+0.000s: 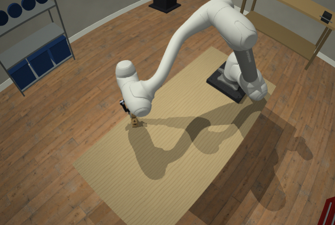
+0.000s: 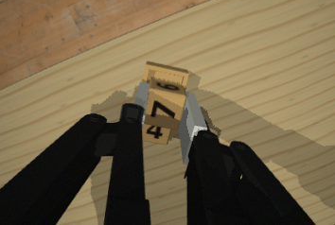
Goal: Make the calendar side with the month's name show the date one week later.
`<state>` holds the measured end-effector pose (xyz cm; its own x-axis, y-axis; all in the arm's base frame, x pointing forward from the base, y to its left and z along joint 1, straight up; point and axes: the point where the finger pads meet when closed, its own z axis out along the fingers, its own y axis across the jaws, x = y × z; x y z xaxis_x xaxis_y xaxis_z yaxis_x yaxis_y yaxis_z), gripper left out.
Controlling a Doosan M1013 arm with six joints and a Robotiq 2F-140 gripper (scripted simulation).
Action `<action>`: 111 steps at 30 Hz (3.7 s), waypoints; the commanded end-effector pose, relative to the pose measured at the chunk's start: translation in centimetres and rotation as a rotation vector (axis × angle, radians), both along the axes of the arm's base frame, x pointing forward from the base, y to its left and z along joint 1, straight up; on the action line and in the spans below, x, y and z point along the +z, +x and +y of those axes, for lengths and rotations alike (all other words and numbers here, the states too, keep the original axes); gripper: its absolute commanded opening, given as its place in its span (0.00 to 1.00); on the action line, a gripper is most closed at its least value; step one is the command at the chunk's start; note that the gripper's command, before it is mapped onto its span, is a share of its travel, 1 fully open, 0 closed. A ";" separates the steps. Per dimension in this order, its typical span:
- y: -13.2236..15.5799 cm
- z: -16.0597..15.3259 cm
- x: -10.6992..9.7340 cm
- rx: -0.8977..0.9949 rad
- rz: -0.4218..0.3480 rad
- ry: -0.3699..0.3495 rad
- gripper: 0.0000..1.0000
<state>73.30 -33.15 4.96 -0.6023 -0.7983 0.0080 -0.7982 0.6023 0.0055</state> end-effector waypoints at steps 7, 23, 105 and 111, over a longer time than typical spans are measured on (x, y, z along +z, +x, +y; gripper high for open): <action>-0.1 -0.1 -0.1 0.001 -0.003 0.002 0.24; -0.1 -0.2 -0.1 0.001 -0.003 0.002 0.24; -0.1 -0.2 -2.2 0.001 -0.003 0.002 0.24; -0.1 -0.2 -2.2 0.001 -0.003 0.002 0.24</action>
